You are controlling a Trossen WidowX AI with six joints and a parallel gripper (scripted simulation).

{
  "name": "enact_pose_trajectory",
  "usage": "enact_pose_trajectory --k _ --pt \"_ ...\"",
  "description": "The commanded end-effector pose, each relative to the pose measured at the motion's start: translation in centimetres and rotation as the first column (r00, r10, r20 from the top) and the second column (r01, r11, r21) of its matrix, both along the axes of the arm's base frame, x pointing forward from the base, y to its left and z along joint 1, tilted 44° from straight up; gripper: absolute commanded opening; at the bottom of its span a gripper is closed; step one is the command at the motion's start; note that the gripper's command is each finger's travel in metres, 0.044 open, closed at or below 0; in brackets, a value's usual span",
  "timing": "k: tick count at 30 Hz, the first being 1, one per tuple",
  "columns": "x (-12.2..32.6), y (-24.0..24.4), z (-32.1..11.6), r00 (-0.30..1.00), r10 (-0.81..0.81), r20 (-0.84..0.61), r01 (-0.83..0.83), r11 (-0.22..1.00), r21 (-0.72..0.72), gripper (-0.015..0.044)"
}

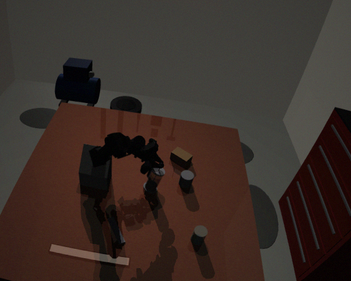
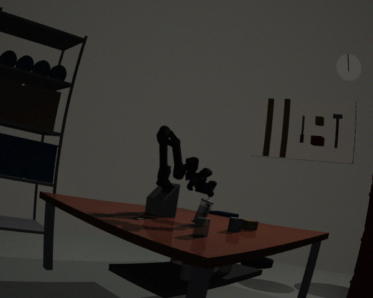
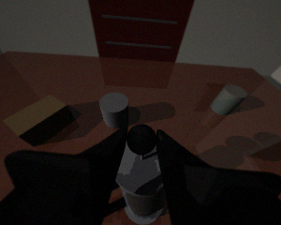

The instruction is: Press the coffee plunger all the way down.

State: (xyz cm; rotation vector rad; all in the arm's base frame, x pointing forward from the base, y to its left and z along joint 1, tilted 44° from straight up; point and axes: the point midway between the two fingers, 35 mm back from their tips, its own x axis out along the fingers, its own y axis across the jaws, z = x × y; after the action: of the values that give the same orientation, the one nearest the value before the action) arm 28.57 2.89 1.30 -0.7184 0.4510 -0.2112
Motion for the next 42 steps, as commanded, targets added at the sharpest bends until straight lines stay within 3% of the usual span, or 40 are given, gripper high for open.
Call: enact_pose_trajectory --k 1,35,42 --pt "-0.16 -0.74 -0.7 0.999 -0.023 -0.028 0.022 0.999 -0.024 0.0114" --pt "0.16 -0.2 -0.54 1.0 -0.011 -0.016 0.011 1.0 -0.015 0.0114" --pt "0.16 -0.2 -0.54 1.0 -0.011 -0.016 0.011 1.0 -0.015 0.0298"
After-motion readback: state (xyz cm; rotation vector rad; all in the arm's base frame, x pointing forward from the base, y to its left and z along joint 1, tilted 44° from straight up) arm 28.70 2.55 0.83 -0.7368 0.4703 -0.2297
